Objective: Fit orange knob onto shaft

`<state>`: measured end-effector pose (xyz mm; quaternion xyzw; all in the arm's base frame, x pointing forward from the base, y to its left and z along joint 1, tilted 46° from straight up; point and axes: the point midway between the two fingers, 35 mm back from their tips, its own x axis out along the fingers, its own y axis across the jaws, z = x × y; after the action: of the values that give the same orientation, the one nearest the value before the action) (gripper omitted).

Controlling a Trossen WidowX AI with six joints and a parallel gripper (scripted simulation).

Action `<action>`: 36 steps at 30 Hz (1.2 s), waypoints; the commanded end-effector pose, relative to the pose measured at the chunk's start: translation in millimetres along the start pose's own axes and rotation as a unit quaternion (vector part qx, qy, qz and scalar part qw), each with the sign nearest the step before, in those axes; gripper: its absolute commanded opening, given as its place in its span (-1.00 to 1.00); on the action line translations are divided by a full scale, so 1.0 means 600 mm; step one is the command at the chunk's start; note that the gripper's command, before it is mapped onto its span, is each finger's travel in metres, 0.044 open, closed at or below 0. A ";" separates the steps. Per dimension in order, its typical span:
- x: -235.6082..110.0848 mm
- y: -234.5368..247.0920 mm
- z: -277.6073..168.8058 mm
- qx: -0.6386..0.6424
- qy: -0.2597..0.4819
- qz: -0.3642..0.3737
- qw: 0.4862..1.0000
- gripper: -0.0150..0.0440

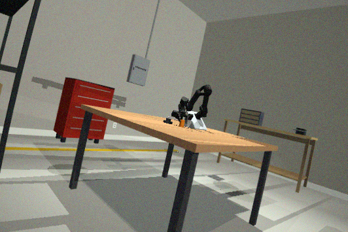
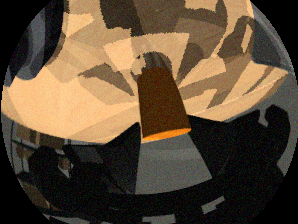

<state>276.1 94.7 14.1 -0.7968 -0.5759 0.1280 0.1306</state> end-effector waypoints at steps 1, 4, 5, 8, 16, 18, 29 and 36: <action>0.000 0.000 -0.001 -0.003 0.000 0.000 1.000 0.39; 0.000 0.000 -0.001 -0.003 0.000 0.000 1.000 0.39; 0.000 0.000 -0.001 -0.003 0.000 0.000 1.000 0.39; 0.000 0.000 -0.001 -0.003 0.000 0.000 1.000 0.39; 0.000 0.000 -0.001 -0.003 0.000 0.000 1.000 0.66; 0.000 0.000 -0.001 -0.003 0.000 0.000 1.000 0.83; 0.013 -0.005 0.005 -0.005 -0.008 -0.011 1.000 1.00; 0.004 0.026 0.033 -0.007 -0.025 -0.003 1.000 1.00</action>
<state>278.4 99.0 -3.2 -0.7889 -0.5857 0.1413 0.1213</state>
